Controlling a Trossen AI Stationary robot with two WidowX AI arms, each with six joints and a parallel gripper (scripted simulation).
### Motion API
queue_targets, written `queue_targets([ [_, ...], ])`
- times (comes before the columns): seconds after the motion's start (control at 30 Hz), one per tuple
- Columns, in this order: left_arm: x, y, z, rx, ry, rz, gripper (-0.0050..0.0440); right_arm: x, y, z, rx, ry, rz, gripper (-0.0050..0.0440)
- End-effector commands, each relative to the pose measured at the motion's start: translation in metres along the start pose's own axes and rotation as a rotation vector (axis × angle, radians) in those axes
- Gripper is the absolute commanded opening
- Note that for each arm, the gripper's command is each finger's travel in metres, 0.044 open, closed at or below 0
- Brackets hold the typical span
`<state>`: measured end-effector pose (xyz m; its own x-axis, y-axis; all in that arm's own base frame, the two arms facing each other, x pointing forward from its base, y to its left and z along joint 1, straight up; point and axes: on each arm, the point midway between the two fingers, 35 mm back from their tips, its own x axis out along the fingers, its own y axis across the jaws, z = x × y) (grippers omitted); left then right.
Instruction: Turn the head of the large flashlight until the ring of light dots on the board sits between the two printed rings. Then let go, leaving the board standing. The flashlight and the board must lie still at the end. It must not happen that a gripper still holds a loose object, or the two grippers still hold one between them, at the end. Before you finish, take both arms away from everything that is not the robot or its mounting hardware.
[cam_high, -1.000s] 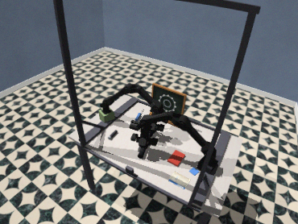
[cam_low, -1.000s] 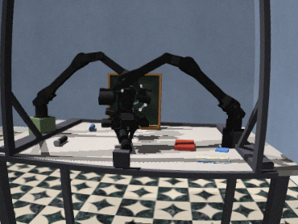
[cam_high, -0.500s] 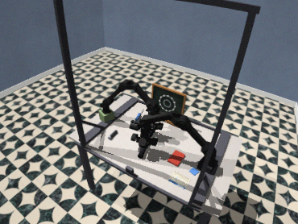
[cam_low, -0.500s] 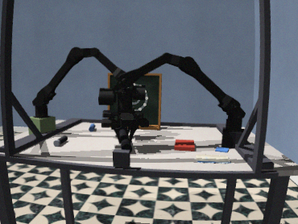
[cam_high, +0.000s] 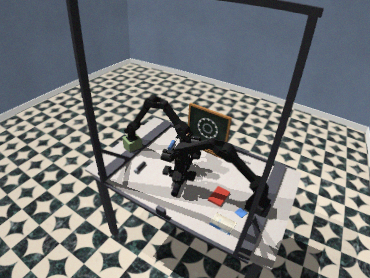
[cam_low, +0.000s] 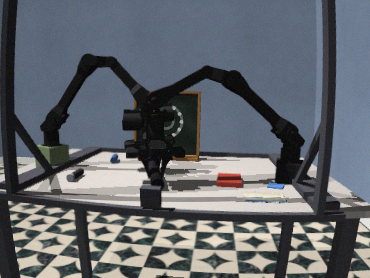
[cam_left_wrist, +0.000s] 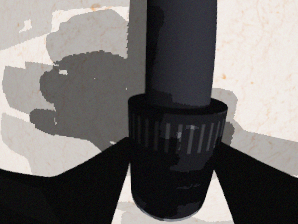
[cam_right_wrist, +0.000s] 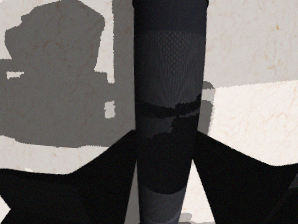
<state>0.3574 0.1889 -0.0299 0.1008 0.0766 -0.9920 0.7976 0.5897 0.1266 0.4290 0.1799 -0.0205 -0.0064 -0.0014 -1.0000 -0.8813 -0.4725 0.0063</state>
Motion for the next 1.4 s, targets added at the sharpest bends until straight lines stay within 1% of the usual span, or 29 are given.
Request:
queue_targets([
  [0.0, -0.005, 0.007, 0.001, -0.02, -0.004, 0.074, 0.0226, -0.017, -0.007, -0.001, 0.0, 0.003, -0.045, 0.013],
  [0.1, -0.005, 0.006, 0.001, -0.023, -0.004, 0.109, 0.0226, -0.017, -0.007, -0.001, 0.0, 0.003, -0.045, 0.013],
  [0.2, -0.006, 0.008, 0.001, -0.022, -0.005, 0.101, 0.0226, -0.017, -0.007, -0.001, 0.0, 0.003, -0.045, 0.013],
  [0.23, -0.005, 0.005, 0.001, -0.024, -0.004, 0.132, 0.0226, -0.017, -0.007, -0.001, 0.0, 0.003, -0.045, 0.013],
  [0.57, -0.003, 0.001, 0.0, -0.031, -0.004, 0.245, 0.0226, -0.017, -0.007, -0.001, 0.0, 0.003, -0.045, 0.013],
  [0.67, -0.003, 0.003, 0.0, -0.03, -0.005, 0.227, 0.0226, -0.017, -0.007, -0.001, 0.0, 0.003, -0.045, 0.013],
  [0.7, -0.003, 0.003, 0.0, -0.03, -0.005, 0.227, 0.0374, -0.017, -0.007, -0.001, 0.0, 0.003, -0.045, 0.013],
  [1.17, -0.003, 0.003, 0.0, -0.03, -0.005, 0.227, 0.0374, -0.017, -0.007, -0.001, 0.0, 0.003, -0.045, 0.013],
  [1.27, -0.013, 0.001, 0.0, -0.03, -0.005, 0.227, 0.0374, -0.017, -0.007, -0.001, 0.0, 0.003, -0.045, 0.013],
  [1.37, -0.013, 0.001, 0.0, -0.03, -0.005, 0.229, 0.0374, -0.017, -0.007, -0.001, 0.0, 0.003, -0.045, 0.013],
])
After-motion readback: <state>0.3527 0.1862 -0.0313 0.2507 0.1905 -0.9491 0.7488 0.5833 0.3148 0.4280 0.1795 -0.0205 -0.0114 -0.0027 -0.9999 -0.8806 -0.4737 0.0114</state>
